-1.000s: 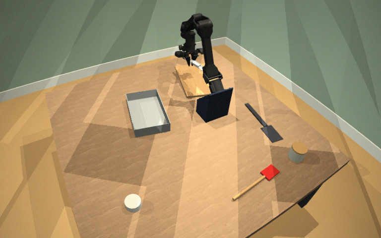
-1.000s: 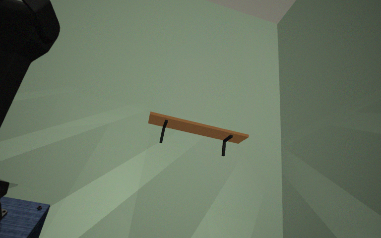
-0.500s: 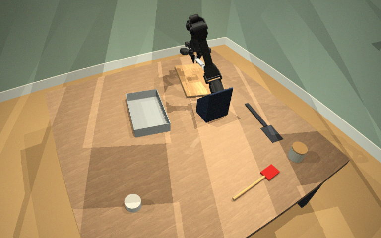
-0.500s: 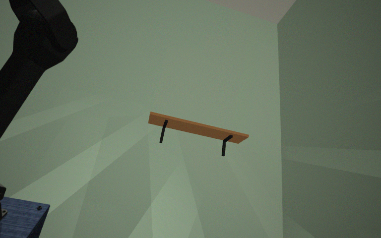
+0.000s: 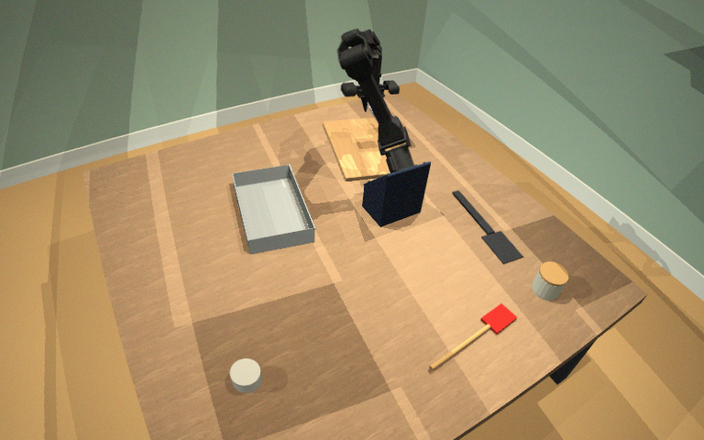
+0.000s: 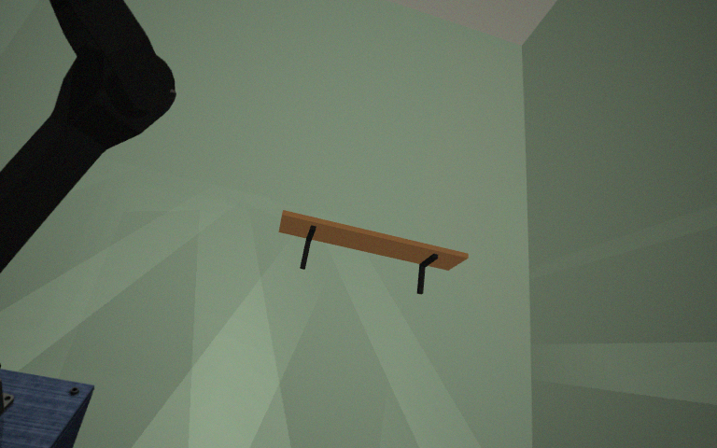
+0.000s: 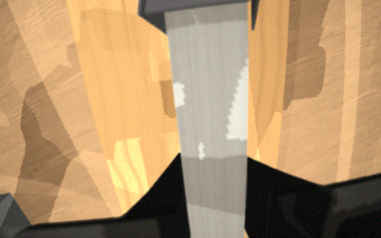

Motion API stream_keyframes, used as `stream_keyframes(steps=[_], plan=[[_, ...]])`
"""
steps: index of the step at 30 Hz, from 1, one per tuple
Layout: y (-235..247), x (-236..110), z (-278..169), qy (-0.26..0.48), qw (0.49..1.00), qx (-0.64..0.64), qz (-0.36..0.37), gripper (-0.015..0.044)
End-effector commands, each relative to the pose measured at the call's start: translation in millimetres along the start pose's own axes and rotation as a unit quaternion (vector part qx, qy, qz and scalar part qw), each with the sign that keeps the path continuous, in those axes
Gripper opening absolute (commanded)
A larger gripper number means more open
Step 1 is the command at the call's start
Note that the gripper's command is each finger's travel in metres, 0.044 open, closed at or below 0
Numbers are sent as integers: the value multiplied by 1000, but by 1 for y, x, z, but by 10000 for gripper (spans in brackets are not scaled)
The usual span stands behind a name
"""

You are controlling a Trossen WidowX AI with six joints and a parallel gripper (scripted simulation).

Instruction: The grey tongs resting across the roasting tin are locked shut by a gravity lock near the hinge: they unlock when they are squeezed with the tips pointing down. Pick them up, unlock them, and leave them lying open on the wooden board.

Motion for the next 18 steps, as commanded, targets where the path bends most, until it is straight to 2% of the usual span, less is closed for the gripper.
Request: stream_keyframes(steps=[1,11,18], plan=[[-4,-7,-1,-21,1000,4,-1,-150],[-5,-8,-1,-29,1000,8,-1,-150],[-10,-12,-2,-109,993,43,4,-150]])
Point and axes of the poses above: the point midway between the two fingers, 35 mm back from their tips, its own x axis out along the fingers, its own y axis across the jaws, z = x × y, the point moved 5 cm from there along -x, back along the fingers, and after that the axes turned 8 degrees about x, right-handed, at the moved point
